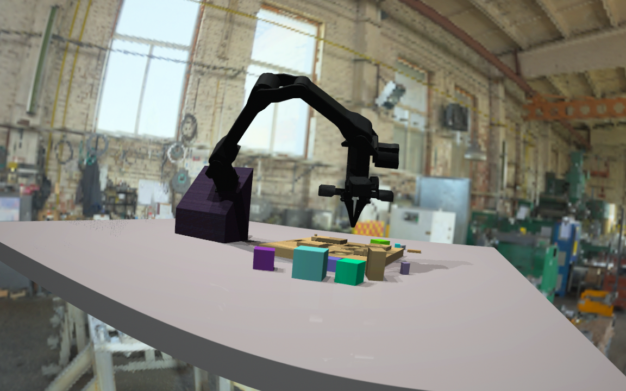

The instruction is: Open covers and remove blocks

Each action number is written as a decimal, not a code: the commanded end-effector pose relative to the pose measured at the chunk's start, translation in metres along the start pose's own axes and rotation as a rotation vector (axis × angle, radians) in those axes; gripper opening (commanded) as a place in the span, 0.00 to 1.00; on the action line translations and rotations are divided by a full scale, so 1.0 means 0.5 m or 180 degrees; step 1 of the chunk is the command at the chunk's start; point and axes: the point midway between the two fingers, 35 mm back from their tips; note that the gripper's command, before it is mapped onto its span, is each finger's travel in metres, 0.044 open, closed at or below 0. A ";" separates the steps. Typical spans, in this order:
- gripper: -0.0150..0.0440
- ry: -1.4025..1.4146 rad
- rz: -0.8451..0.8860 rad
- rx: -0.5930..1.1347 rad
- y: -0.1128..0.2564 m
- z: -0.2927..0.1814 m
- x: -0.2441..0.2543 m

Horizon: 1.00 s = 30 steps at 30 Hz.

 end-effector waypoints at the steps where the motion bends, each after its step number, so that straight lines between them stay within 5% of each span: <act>1: 0.25 -0.3135 0.0032 -0.0161 0.012 0.120 -0.073; 21: 0.25 -0.3251 0.0032 -0.0166 0.011 0.124 -0.079; 30: 0.25 -0.3251 0.0032 -0.0167 -0.055 0.127 -0.080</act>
Point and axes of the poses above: the point midway between the two fingers, 35 mm back from their tips, its own y axis back along the fingers, its own x axis across the jaws, z = x × y, and after that the axes turned 10 degrees about y, right-handed
